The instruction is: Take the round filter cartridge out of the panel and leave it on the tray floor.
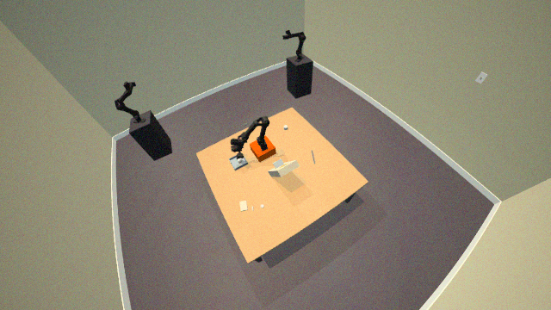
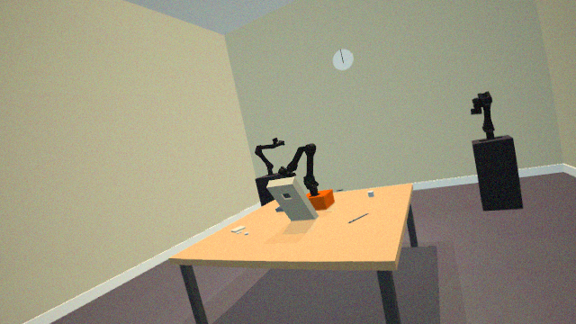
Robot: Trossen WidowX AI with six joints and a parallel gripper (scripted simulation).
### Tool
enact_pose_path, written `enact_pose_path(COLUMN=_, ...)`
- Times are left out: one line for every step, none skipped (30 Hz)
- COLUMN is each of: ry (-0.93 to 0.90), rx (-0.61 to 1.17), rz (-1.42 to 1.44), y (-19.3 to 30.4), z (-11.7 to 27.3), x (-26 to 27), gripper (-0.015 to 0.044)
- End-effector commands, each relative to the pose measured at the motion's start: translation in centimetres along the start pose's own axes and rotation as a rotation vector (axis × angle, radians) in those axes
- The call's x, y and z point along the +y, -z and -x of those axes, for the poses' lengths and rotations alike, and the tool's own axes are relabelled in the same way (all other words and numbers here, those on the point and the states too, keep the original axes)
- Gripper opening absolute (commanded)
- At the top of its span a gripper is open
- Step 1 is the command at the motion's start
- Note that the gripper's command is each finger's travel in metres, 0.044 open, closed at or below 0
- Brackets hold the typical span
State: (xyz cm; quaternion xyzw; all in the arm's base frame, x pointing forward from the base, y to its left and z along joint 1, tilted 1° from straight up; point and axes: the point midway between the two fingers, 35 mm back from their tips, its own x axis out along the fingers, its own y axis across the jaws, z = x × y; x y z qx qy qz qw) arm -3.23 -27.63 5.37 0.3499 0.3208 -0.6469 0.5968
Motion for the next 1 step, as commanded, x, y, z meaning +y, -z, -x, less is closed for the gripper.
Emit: enact_pose_path(ry=0.0, rx=0.004, rz=0.0, y=0.15, z=-0.06, x=0.01, gripper=0.044)
